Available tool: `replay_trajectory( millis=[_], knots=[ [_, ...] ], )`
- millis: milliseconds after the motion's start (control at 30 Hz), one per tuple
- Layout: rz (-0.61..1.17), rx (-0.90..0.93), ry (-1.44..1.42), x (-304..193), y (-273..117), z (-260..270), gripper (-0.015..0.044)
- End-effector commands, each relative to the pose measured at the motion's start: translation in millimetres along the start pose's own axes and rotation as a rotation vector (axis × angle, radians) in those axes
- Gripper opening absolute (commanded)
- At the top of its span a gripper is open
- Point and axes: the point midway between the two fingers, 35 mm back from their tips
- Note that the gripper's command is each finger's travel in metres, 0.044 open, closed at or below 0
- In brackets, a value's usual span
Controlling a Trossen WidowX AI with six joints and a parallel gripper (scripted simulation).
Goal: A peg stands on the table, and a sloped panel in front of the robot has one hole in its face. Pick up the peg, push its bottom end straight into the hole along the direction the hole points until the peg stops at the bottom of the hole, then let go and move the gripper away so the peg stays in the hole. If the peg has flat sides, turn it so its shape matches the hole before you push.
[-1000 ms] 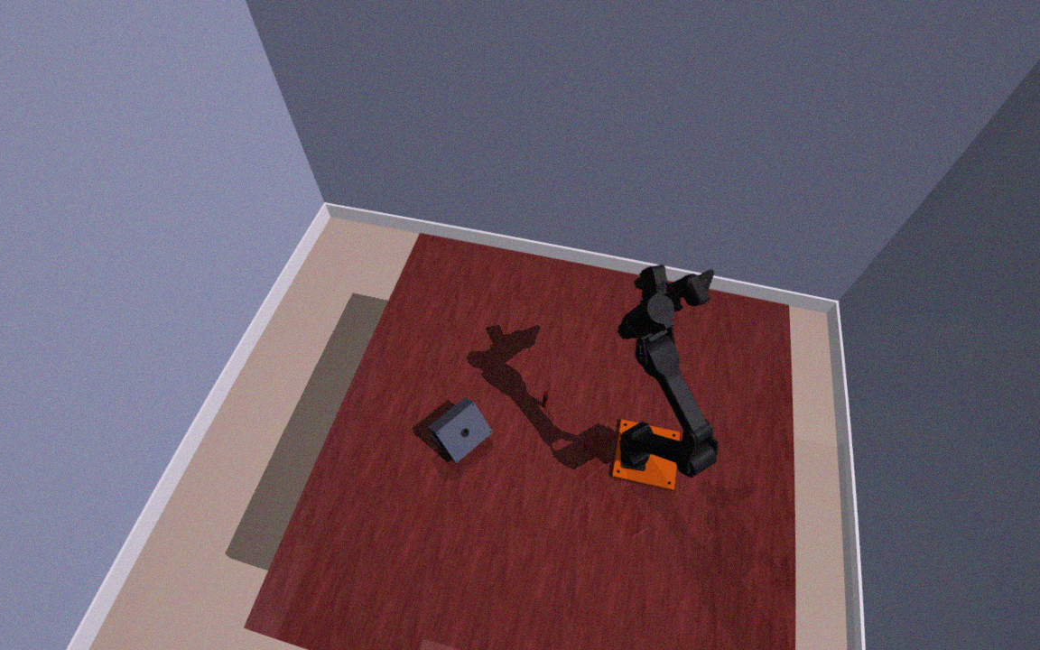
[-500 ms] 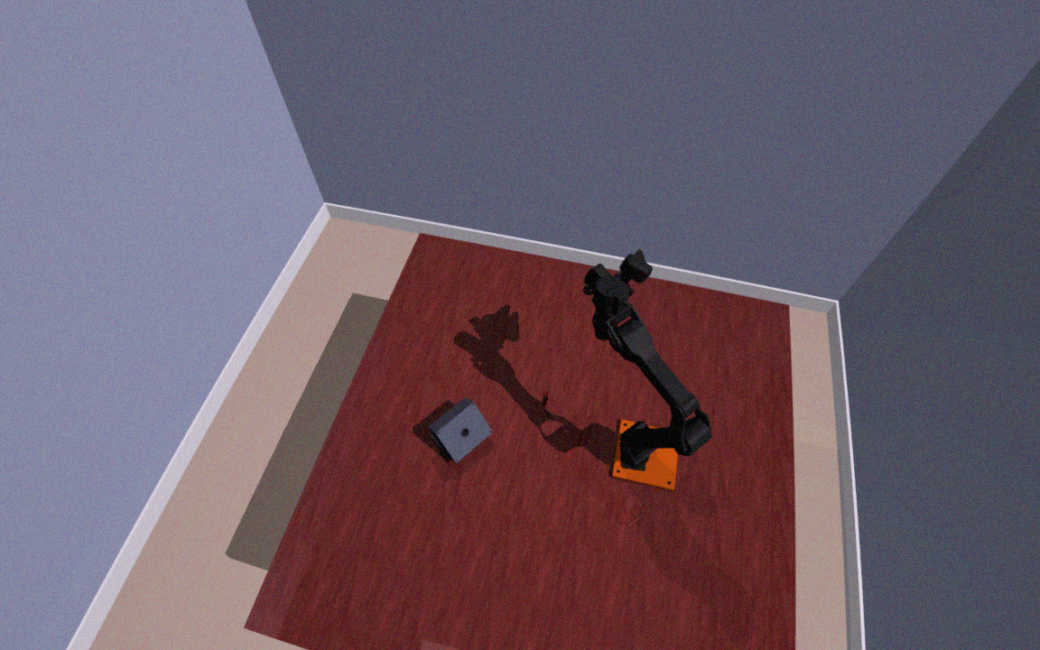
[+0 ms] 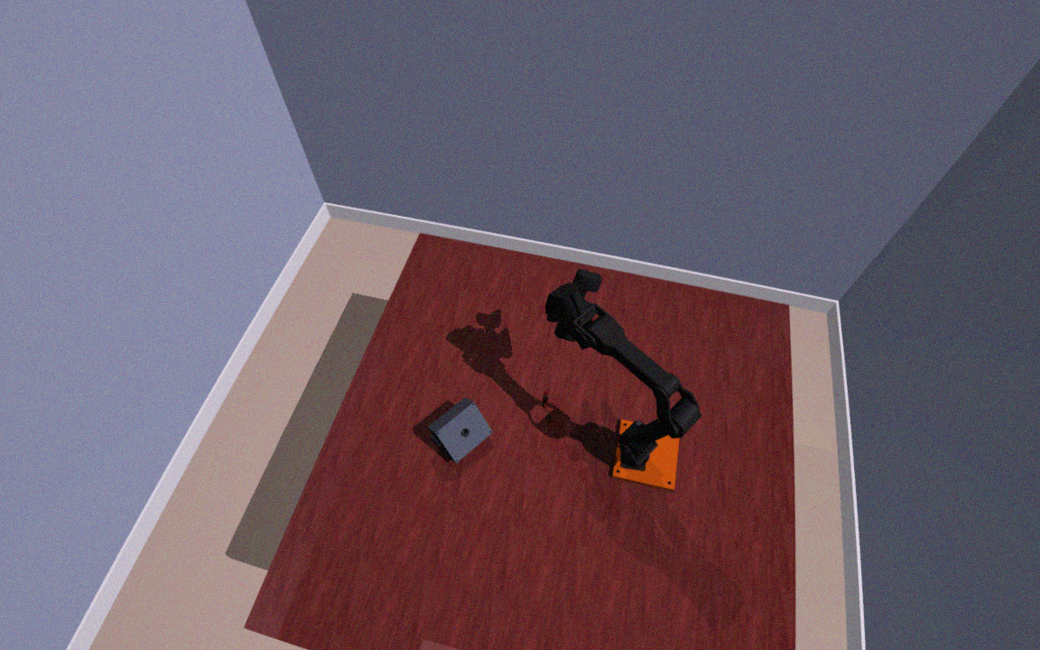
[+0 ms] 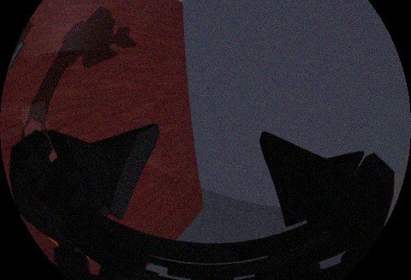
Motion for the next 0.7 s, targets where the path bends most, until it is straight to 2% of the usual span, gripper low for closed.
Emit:
replay_trajectory(
  millis=[0,333,667],
  knots=[
    [-0.038,0.134,-0.026,15.0,6.8,35.8,0.044],
    [-0.07,0.536,-0.065,35.8,-0.2,135.3,0.044],
    [0.034,0.942,-0.076,32.1,-35.4,221.7,0.044]
  ],
)
Point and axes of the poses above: the point midway between the two fingers, 35 mm back from their tips, its own y axis out along the fingers, its own z axis across the jaws, x = y × z, and after that the axes turned 7 degrees about -y, right-handed
